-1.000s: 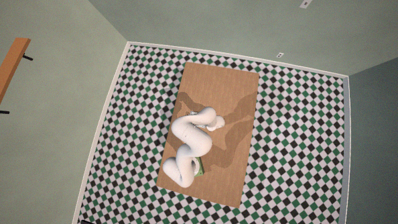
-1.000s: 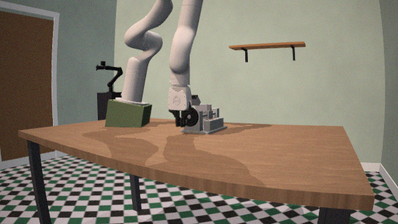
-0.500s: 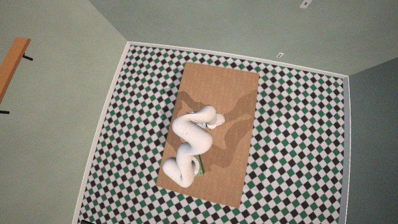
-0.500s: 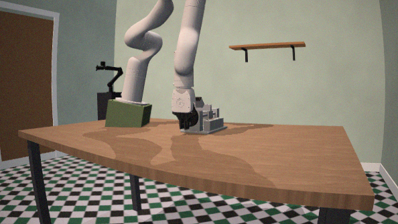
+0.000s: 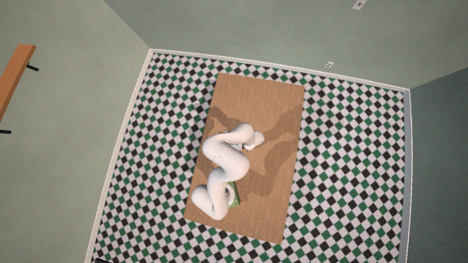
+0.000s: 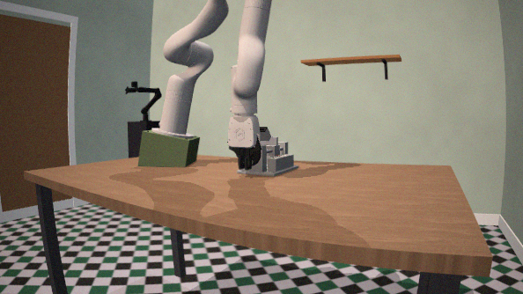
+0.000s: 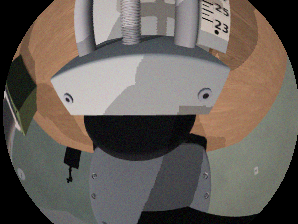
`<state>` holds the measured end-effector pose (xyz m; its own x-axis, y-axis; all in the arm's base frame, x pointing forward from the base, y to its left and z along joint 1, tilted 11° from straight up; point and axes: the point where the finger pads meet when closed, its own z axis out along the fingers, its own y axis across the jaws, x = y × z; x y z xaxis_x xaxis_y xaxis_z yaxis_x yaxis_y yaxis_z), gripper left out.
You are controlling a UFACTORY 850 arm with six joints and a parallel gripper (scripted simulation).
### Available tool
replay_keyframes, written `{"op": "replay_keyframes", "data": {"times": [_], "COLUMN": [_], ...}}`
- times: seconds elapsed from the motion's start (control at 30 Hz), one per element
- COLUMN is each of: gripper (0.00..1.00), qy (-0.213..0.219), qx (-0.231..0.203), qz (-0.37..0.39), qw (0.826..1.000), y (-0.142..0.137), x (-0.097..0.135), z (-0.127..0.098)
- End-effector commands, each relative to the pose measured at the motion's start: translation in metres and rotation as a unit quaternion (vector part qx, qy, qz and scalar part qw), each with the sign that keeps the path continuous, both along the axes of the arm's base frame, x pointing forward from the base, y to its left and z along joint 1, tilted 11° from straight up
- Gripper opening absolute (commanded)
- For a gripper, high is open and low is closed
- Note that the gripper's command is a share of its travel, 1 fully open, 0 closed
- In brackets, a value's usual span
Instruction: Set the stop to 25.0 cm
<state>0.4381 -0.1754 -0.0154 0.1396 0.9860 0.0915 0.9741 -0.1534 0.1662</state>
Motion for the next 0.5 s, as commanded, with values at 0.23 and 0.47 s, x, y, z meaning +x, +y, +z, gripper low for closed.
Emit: {"op": "replay_keyframes", "data": {"times": [0.23,0.47], "gripper": [0.06,0.06], "qy": [0.0,0.0], "qx": [0.0,0.0], "qz": [0.0,0.0], "qw": [1.0,1.0], "y": [-0.0014,-0.0018], "x": [0.0054,0.007], "z": [0.0037,0.0051]}}
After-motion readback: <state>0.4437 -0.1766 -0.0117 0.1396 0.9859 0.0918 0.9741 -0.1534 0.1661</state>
